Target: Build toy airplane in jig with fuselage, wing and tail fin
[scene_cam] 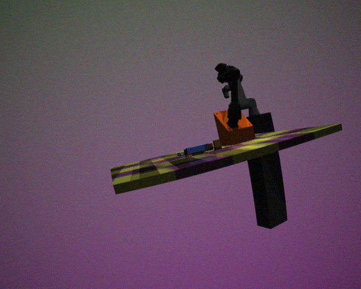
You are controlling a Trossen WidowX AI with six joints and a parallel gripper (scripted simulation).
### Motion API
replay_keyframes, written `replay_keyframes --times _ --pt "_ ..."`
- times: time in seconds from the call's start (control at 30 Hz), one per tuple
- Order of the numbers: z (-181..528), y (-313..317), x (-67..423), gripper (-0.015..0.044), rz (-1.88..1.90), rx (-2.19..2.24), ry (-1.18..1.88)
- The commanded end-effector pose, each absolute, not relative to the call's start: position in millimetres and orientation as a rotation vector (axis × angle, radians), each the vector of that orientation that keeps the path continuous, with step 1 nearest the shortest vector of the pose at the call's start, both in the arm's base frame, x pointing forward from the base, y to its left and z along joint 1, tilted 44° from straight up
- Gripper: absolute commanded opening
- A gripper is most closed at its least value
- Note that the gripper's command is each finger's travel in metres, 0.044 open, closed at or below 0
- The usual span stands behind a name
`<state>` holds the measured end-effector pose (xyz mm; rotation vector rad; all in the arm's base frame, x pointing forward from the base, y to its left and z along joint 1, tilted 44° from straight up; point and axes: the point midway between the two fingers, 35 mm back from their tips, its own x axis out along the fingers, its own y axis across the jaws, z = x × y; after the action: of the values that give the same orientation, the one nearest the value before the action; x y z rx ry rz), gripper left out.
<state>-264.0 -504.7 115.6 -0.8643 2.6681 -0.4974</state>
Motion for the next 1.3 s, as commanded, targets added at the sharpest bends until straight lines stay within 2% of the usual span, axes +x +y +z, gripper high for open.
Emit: replay_keyframes --times 0.0,0.1,0.37,0.63,0.97,1.27 --pt "116 -505 -264 0.0426 -0.497 -0.864 2.668" --pt "107 -515 -242 0.0440 -0.505 -0.910 2.585" --pt "62 -541 -112 0.0440 -0.484 -1.022 2.138" --pt "17 -520 22 0.0440 -0.359 -0.941 1.740" --pt "-19 -428 169 0.0440 -0.125 -0.642 1.384" --pt "-32 -300 255 0.0440 0.144 -0.241 1.241"
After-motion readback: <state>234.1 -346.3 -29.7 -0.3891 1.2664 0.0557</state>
